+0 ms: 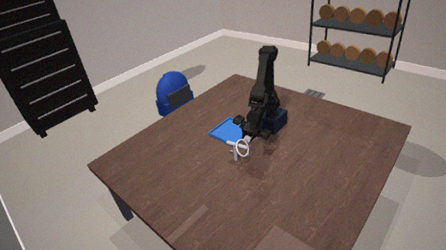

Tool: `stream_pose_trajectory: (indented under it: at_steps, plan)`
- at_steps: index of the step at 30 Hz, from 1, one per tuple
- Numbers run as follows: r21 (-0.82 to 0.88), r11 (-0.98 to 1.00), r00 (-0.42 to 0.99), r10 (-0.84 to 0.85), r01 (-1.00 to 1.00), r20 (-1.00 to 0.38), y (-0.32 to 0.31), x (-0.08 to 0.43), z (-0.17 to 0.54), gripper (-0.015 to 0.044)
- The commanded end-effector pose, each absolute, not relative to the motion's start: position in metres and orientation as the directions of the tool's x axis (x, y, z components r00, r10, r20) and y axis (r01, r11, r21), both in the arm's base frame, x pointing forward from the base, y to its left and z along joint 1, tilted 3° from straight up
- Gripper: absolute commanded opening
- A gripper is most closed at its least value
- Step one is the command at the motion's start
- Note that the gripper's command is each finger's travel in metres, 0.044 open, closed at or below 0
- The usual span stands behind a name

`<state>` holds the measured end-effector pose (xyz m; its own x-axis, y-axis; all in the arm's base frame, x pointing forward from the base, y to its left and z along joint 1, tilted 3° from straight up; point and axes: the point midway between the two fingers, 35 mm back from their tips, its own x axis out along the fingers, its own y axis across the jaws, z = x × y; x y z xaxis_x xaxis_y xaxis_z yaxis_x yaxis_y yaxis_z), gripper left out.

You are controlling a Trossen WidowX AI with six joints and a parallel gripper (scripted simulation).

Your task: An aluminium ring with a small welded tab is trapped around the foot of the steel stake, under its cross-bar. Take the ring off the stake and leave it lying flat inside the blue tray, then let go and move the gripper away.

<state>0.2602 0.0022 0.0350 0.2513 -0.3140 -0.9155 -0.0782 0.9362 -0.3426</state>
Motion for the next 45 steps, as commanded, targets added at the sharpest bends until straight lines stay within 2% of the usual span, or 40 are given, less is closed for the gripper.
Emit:
stream_pose_trajectory:
  at_steps: [1, 45]
  plan:
    - [-0.345, 0.936, 0.259, -0.316, -0.071, -0.913, 0.005, 0.261, 0.039, 0.0000]
    - [-0.342, 0.937, 0.259, -0.313, -0.071, -0.914, 0.037, 0.259, 0.043, 0.0000]
